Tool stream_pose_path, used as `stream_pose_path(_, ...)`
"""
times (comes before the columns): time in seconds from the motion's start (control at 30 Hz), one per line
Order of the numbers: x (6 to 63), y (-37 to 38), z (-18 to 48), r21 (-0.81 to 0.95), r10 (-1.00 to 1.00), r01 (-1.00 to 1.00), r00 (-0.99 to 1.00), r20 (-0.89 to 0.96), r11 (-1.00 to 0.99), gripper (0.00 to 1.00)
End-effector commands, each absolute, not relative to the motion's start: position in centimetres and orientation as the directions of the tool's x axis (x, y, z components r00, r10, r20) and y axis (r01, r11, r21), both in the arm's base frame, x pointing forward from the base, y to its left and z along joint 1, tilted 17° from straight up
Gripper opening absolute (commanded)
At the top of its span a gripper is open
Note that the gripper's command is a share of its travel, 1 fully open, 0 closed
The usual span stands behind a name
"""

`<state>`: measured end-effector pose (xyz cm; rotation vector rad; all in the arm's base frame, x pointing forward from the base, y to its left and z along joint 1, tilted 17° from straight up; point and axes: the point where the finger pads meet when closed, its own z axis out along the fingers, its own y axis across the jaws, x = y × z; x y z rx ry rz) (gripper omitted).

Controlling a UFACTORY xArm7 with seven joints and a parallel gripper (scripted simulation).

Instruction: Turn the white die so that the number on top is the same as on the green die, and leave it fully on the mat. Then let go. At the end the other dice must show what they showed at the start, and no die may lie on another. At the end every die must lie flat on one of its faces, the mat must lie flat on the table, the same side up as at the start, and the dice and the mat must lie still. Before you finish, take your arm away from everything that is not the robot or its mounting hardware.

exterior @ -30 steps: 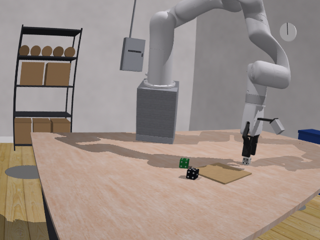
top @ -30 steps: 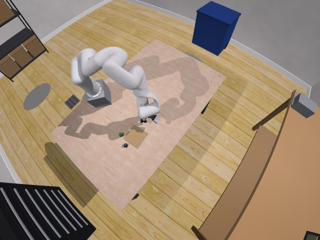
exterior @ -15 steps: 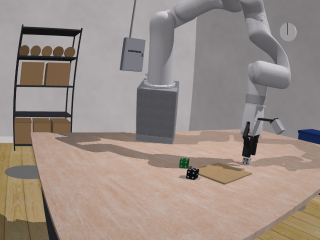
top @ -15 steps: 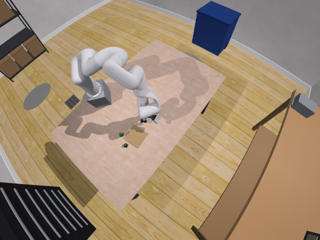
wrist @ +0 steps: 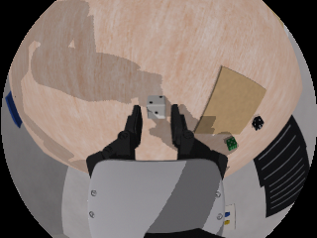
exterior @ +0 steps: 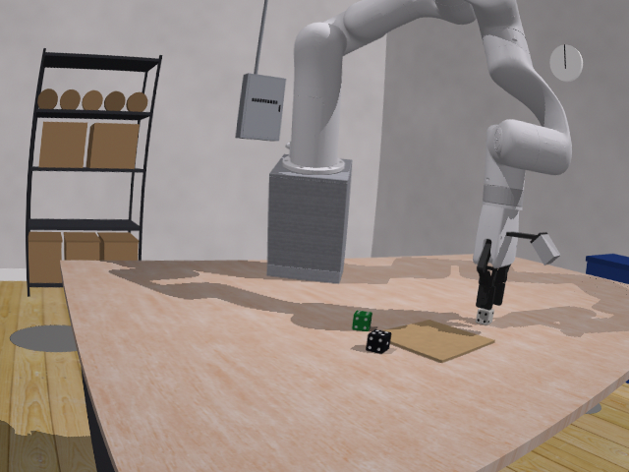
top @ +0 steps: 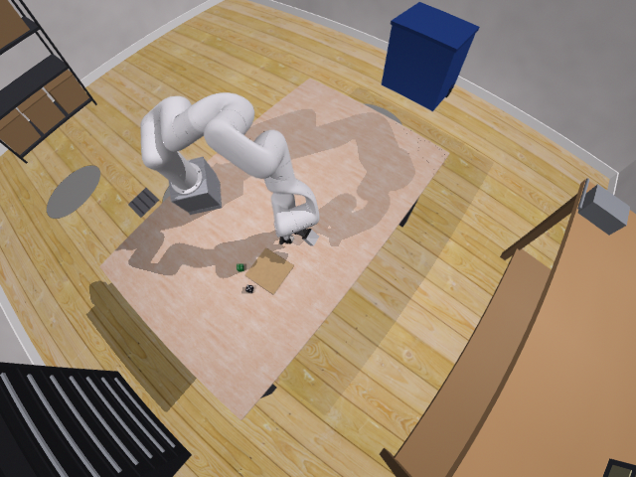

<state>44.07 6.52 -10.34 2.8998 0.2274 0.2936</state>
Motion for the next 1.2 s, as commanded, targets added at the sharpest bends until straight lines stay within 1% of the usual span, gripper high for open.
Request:
stream_pose_path(0.0, 44.2, 6.6, -10.2, 0.229, 0.175, 0.131, 0.968, 0.182, -0.965, 0.42)
stream_pose_path(0.73, 44.3, 6.5, -10.8, 0.229, 0.175, 0.131, 0.968, 0.182, -0.965, 0.42)
stream_pose_path(1.17, 44.7, 6.1, -12.7, 0.229, 0.175, 0.131, 0.968, 0.182, -0.965, 0.42)
